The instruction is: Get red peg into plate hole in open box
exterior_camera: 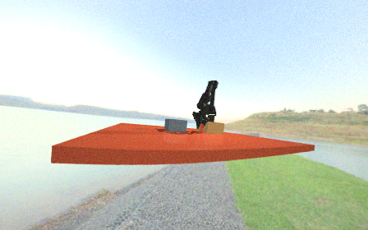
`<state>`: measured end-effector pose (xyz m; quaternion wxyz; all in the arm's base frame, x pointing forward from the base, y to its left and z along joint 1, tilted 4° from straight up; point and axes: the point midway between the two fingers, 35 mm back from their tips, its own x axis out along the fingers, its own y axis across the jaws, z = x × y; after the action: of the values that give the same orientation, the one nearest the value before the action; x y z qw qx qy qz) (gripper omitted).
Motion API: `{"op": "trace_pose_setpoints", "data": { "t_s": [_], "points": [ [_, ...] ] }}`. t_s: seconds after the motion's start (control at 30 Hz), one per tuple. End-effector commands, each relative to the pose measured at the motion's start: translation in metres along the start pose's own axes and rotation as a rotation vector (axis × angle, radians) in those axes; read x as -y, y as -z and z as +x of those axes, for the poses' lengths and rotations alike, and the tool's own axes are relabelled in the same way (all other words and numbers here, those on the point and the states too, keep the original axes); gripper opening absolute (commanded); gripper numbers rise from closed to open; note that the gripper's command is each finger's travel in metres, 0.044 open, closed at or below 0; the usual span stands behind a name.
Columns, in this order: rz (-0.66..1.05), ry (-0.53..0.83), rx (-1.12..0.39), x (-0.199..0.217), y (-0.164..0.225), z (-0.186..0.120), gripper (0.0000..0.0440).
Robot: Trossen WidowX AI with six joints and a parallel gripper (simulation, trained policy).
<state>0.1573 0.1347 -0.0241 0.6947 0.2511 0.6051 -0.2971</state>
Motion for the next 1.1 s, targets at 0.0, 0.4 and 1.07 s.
{"op": "trace_pose_setpoints", "data": {
  "t_s": [0.0,0.4,1.07],
  "points": [
    [0.021,0.004,-0.019,0.002,0.005,0.008,0.0375],
    [0.067,0.016,-0.122,-0.004,0.012,0.012,0.0071],
    [-0.031,-0.067,0.003,-0.033,-0.031,-0.044,0.0000]
  ]
}}
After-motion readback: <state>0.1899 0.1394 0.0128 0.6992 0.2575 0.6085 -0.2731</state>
